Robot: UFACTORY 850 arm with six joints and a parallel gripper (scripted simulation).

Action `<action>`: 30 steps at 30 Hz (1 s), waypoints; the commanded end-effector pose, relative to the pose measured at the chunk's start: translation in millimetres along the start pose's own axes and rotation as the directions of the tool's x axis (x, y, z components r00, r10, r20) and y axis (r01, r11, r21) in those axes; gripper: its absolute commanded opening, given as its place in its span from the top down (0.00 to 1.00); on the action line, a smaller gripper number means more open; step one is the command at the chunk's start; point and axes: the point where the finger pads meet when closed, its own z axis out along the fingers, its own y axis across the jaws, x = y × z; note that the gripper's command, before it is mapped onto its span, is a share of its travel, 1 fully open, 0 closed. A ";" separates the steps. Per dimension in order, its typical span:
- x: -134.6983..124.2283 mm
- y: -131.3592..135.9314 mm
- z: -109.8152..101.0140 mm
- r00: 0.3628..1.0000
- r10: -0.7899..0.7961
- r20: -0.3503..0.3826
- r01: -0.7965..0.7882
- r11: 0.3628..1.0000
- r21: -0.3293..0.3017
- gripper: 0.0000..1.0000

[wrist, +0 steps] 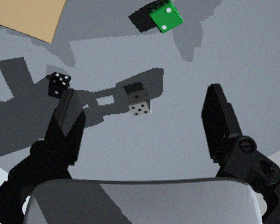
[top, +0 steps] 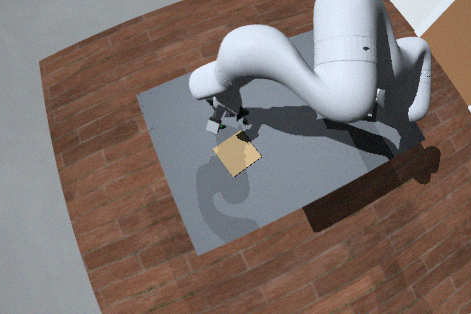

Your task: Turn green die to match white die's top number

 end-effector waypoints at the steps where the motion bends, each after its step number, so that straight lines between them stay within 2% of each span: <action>1: 0.3 0.8 -0.6 1.000 0.000 -0.001 0.000 1.000 -0.002 0.00; 23: 1.6 1.1 -0.6 1.000 0.000 -0.001 0.000 1.000 -0.002 0.00; 30: 28.1 7.8 -0.6 1.000 0.000 -0.001 0.000 1.000 -0.002 0.00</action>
